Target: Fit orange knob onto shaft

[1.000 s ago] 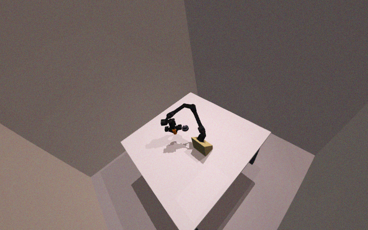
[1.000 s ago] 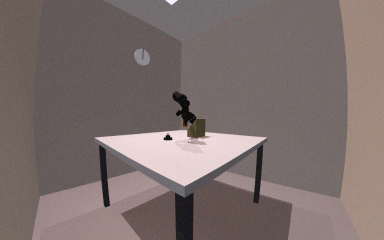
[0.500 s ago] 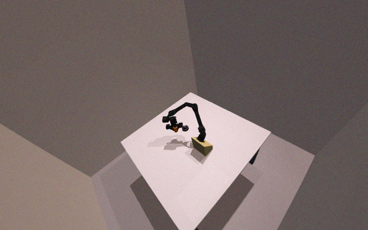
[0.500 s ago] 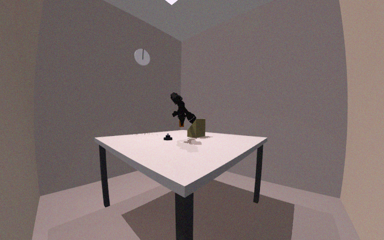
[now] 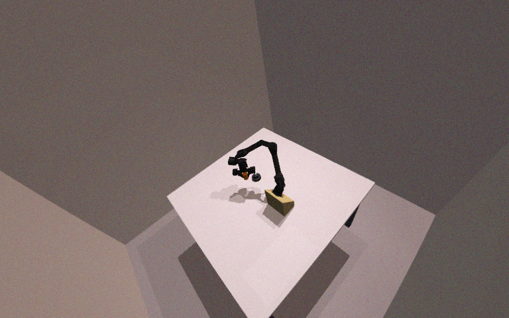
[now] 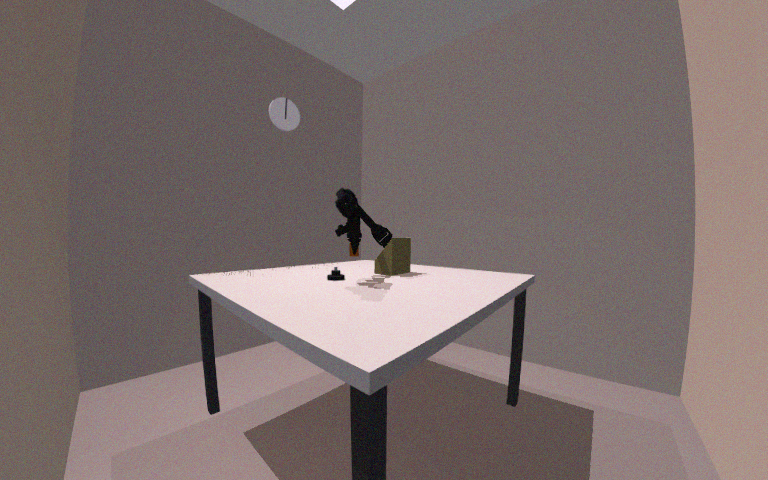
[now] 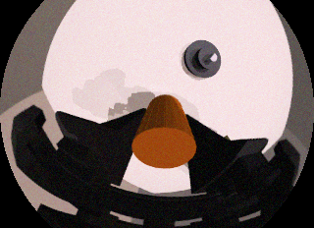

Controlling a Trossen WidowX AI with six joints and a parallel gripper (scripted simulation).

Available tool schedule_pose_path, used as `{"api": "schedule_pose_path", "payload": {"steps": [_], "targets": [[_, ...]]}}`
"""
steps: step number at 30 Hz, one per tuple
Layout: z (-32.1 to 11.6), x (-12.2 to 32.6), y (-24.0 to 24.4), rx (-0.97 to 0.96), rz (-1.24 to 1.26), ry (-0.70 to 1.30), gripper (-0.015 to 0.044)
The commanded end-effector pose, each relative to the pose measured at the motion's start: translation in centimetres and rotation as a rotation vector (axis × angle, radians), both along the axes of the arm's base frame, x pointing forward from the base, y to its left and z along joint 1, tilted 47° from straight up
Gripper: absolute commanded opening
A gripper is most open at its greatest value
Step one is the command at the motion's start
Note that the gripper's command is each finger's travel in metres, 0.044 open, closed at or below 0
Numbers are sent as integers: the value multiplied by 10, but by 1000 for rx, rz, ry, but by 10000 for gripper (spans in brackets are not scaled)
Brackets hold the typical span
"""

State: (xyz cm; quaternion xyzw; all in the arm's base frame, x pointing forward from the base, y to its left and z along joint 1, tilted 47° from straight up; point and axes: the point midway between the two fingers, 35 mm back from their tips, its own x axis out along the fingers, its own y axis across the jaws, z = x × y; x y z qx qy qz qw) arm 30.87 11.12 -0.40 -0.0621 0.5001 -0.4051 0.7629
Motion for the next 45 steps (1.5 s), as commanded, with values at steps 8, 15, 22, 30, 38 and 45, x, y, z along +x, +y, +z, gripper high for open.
{"api": "schedule_pose_path", "payload": {"steps": [8,15,22,30,38,45], "targets": [[19,14,-24,2,6,-10,0],[29,22,-42,-3,5,-12,0],[40,28,-61,-11,3,-14,0],[53,34,-84,-23,0,-16,0],[56,35,-94,-30,0,-14,0],[44,39,-108,-32,6,-9,0]]}}
